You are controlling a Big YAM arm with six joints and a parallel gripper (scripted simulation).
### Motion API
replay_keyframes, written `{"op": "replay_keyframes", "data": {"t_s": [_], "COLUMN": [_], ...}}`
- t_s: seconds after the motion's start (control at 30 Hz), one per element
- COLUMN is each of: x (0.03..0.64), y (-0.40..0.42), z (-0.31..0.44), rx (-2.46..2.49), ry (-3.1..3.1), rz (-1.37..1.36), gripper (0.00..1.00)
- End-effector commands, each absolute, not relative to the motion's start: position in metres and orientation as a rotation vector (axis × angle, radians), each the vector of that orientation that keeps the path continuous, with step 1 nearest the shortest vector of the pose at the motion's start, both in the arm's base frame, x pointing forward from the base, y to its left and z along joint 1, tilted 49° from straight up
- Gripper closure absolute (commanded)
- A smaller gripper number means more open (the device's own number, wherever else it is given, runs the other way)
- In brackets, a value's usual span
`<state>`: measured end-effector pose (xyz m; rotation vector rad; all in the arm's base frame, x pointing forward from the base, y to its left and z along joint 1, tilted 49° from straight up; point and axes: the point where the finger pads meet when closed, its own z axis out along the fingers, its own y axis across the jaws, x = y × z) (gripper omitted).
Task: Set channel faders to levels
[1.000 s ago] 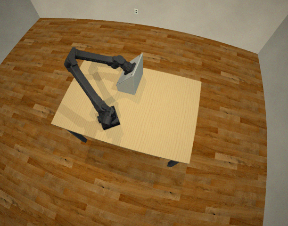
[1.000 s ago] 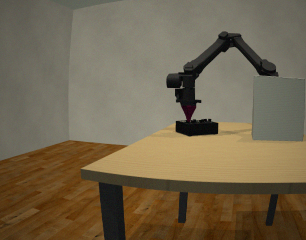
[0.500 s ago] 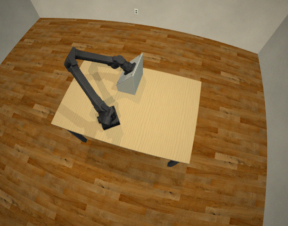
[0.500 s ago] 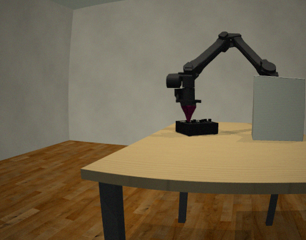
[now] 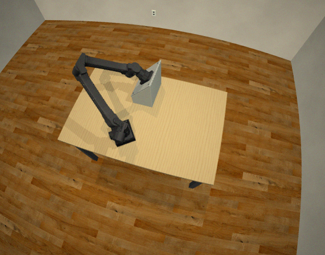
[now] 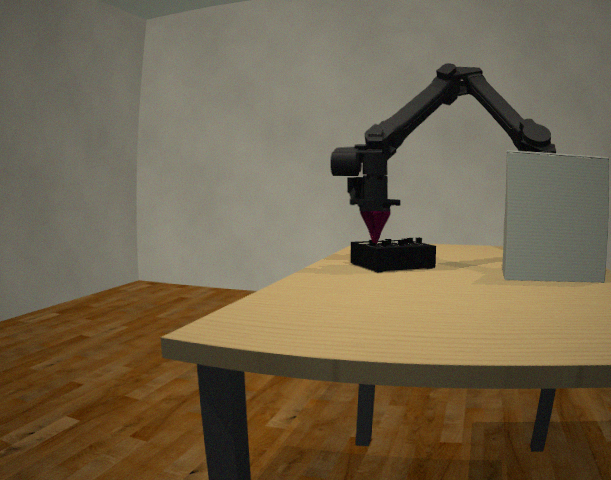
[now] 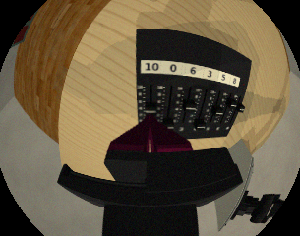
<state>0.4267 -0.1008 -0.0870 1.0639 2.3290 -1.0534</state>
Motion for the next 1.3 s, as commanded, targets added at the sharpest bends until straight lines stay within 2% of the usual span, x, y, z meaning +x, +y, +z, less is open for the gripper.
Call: {"op": "replay_keyframes", "data": {"t_s": [0.0, 1.27], "x": [0.4499, 0.4540], "y": [-0.1096, -0.1129], "z": [-0.0648, -0.0606], "rx": [1.095, 1.099], "ry": [2.277, 2.273], "rz": [-1.019, -1.017], "gripper": [1.00, 1.00]}}
